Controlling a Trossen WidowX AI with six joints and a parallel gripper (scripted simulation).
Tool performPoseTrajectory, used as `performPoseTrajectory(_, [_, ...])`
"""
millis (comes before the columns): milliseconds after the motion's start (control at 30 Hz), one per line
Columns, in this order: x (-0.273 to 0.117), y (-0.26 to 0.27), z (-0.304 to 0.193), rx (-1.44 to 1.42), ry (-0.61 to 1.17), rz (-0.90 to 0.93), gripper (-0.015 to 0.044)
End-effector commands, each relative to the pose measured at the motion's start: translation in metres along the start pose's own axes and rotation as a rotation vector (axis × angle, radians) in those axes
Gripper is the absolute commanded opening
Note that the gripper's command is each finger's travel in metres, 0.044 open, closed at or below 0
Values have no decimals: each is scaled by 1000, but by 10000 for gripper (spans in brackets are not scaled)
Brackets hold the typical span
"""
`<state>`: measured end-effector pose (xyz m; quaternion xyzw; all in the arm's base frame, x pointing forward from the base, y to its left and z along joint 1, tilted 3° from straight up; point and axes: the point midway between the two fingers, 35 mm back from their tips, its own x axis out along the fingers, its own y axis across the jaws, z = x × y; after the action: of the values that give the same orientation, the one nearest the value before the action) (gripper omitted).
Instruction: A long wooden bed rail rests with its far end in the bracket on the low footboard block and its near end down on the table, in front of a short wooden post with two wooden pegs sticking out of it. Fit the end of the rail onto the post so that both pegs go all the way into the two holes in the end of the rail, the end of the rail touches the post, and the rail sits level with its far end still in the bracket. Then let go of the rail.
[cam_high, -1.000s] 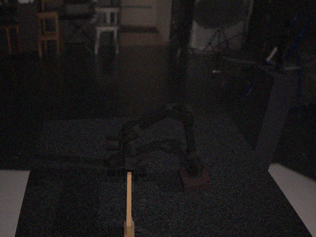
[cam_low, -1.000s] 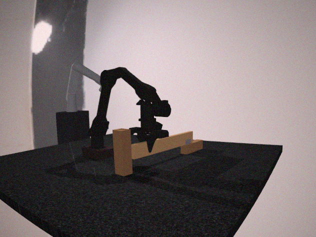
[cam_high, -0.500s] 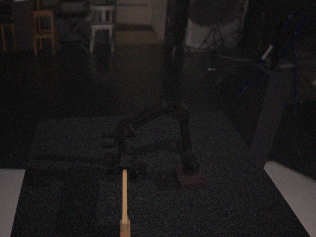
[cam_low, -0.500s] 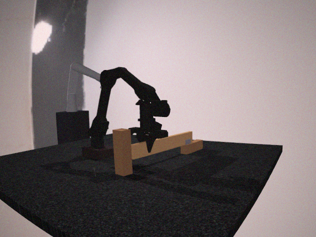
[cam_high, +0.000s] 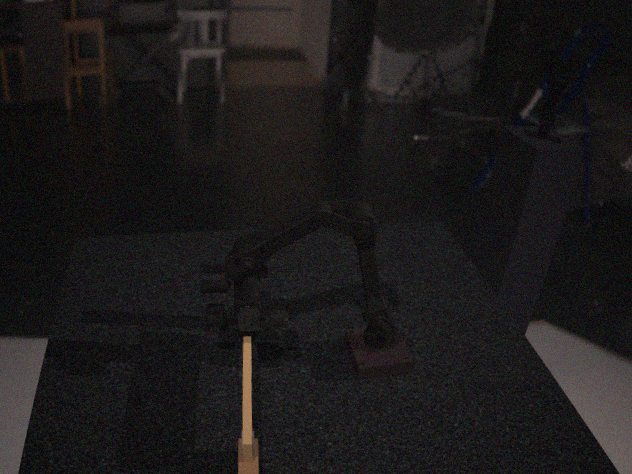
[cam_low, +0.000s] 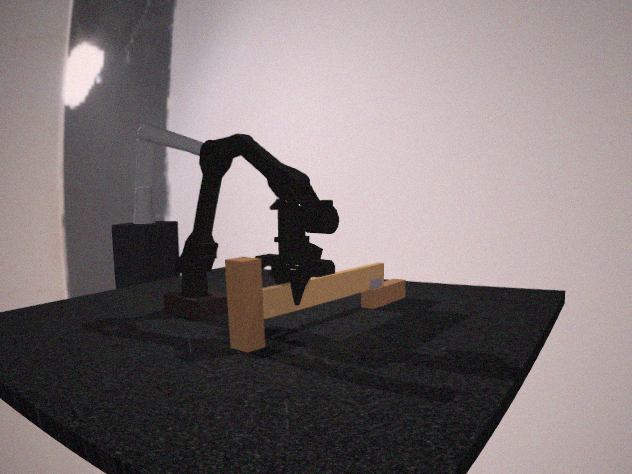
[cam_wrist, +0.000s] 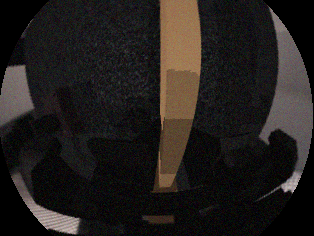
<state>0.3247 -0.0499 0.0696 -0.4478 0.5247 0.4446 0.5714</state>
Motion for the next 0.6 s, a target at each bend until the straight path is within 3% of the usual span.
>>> performPoseTrajectory(0, [-2, -1, -2, -3, 2, -4, 0])
performPoseTrajectory(567, [0, -1, -7, -3, 2, -4, 0])
